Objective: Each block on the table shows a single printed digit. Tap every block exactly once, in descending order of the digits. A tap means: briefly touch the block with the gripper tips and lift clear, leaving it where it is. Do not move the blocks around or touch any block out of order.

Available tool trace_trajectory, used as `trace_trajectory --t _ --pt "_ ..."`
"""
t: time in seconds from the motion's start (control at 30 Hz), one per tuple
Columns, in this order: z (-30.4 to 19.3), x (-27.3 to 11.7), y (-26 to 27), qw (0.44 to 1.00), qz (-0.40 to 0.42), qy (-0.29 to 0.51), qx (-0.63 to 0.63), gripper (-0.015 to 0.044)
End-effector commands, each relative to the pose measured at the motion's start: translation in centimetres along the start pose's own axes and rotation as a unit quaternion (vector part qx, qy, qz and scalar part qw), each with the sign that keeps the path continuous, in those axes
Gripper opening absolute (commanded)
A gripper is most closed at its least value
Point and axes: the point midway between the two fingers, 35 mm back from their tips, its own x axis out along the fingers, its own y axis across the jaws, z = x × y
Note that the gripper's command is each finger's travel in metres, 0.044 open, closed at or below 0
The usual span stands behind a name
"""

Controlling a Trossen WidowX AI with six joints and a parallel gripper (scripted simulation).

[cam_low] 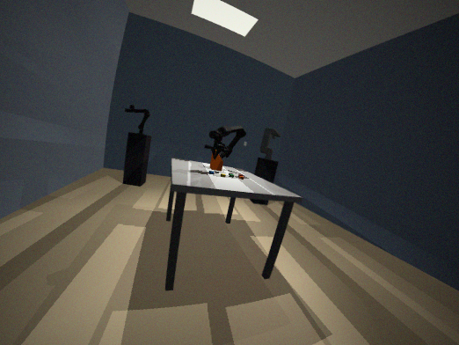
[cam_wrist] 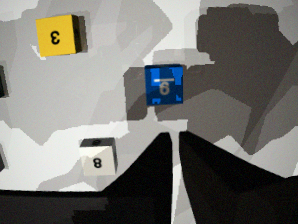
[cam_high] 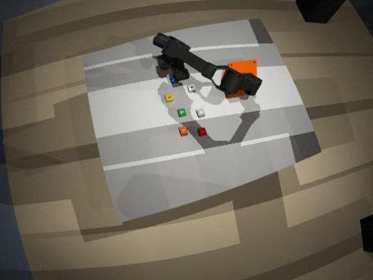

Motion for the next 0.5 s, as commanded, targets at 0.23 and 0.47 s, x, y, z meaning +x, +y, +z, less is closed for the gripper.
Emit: trace_trajectory --t 0.23,0.47 --pt "-4.1 -0.7 3.9 1.000 0.004 0.011 0.004 0.0020" --pt "-6.8 -0.7 6.4 1.000 0.004 0.013 -0.001 0.0020"
